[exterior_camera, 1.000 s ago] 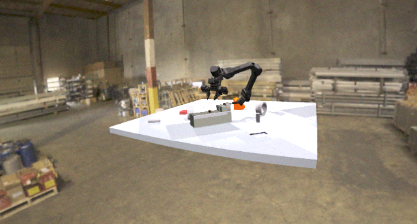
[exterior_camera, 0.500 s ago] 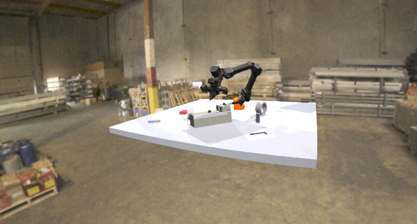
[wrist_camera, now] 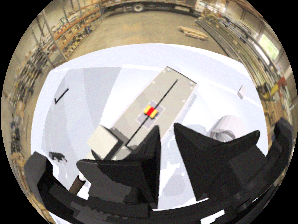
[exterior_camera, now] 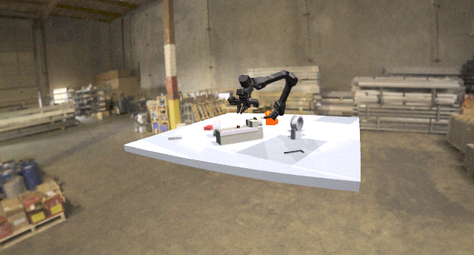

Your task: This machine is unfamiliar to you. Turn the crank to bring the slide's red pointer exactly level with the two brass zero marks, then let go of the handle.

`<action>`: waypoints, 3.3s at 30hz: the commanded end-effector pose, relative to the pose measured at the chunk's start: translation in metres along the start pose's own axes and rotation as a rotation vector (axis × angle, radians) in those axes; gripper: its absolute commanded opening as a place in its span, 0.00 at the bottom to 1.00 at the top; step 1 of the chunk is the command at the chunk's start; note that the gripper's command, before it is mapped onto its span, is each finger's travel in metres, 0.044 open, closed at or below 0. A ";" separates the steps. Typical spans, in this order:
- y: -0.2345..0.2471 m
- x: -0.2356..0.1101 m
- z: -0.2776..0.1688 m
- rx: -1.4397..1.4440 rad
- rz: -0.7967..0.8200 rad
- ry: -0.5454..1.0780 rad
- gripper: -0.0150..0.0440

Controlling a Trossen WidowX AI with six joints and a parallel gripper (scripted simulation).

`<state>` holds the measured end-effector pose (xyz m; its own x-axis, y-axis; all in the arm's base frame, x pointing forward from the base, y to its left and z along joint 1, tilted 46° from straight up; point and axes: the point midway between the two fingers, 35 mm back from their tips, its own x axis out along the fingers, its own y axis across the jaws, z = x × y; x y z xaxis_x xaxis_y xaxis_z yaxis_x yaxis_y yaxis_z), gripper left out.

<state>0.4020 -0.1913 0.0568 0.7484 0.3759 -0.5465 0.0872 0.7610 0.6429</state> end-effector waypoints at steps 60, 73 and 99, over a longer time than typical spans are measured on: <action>0.000 0.000 0.000 0.000 0.000 0.000 0.74; 0.000 0.000 0.000 0.000 0.000 0.000 0.73; 0.000 0.000 0.000 0.000 0.001 0.000 0.25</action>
<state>0.4020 -0.1912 0.0569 0.7485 0.3765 -0.5459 0.0868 0.7605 0.6435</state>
